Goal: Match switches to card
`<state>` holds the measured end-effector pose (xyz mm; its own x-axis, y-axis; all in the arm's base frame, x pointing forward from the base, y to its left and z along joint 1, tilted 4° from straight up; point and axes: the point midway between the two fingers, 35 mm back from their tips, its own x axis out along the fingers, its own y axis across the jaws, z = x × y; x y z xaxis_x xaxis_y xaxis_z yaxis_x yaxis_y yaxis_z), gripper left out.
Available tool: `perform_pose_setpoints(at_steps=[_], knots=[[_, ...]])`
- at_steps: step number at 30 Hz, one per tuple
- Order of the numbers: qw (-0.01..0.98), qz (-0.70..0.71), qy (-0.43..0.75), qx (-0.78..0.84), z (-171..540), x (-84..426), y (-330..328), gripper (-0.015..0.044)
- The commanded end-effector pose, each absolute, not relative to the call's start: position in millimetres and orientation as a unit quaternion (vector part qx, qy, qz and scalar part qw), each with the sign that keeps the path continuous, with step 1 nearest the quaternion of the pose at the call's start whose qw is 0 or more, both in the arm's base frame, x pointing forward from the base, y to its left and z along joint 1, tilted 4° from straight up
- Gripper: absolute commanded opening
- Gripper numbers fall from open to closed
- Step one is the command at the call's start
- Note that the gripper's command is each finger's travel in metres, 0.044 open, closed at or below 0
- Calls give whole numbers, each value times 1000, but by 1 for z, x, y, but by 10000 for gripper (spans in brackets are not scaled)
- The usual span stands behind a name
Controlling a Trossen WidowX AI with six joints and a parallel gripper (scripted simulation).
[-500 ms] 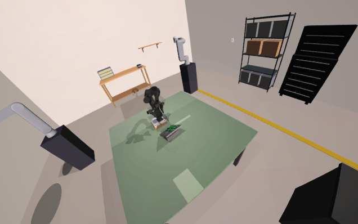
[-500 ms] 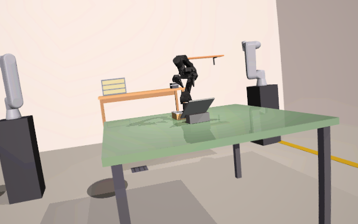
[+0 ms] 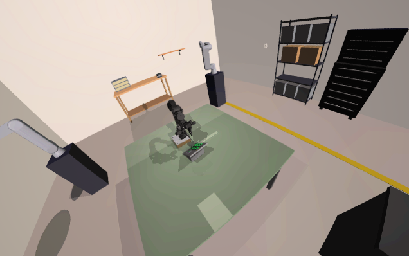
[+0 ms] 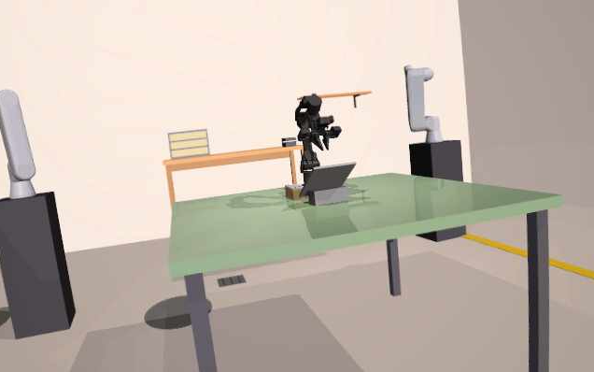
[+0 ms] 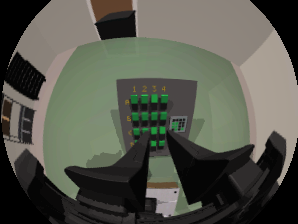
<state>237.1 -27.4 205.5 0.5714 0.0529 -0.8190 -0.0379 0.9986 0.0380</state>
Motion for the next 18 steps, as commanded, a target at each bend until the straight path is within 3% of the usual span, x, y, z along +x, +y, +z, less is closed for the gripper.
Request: perform_pose_setpoints(at_steps=[1,18], knots=[[891,23,454,19,194,269,4,0],[886,23,462,21,165,295,12,0]])
